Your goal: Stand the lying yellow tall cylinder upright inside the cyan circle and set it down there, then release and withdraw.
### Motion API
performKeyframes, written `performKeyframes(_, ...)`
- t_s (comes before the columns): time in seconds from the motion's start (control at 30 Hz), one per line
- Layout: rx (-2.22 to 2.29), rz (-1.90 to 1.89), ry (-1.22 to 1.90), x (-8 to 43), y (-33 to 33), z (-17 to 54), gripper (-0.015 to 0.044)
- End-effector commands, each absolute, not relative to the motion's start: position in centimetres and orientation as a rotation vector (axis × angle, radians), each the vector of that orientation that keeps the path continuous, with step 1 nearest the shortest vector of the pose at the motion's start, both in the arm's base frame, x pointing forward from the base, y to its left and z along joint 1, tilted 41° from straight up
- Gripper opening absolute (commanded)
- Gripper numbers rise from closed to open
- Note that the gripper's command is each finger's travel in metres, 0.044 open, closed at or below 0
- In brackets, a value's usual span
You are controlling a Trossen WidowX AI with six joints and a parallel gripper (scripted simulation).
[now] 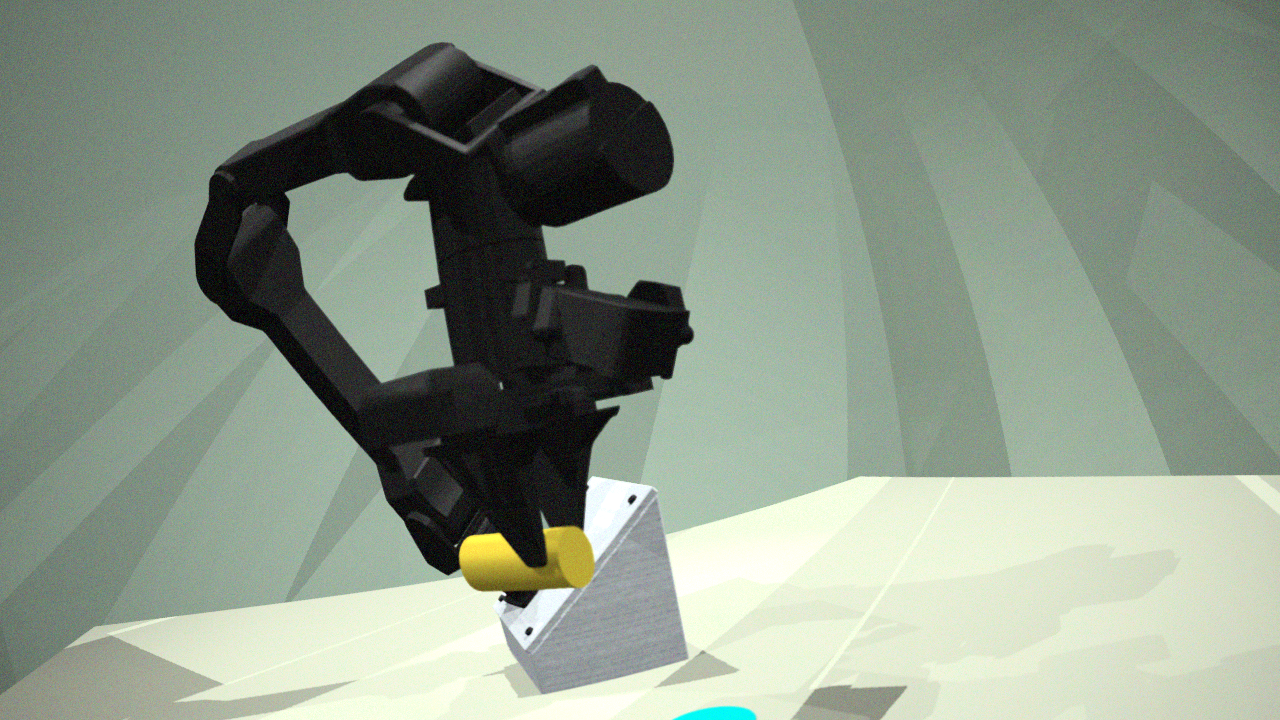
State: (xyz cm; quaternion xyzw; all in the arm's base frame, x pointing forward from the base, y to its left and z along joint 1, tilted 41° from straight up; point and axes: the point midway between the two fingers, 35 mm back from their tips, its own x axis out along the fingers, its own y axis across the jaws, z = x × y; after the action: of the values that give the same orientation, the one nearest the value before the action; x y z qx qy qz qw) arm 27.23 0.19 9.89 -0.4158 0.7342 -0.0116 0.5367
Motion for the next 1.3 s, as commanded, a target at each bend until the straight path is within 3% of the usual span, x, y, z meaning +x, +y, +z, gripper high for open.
performKeyframes(0.0,-1.035,0.035,1.761,27.2,1.2,9.1,0.0105)
performKeyframes(0.67,-1.301,0.343,1.808,26.0,6.2,5.6,0.0105)
performKeyframes(1.27,-1.211,0.432,1.814,25.4,5.7,4.9,0.0105)
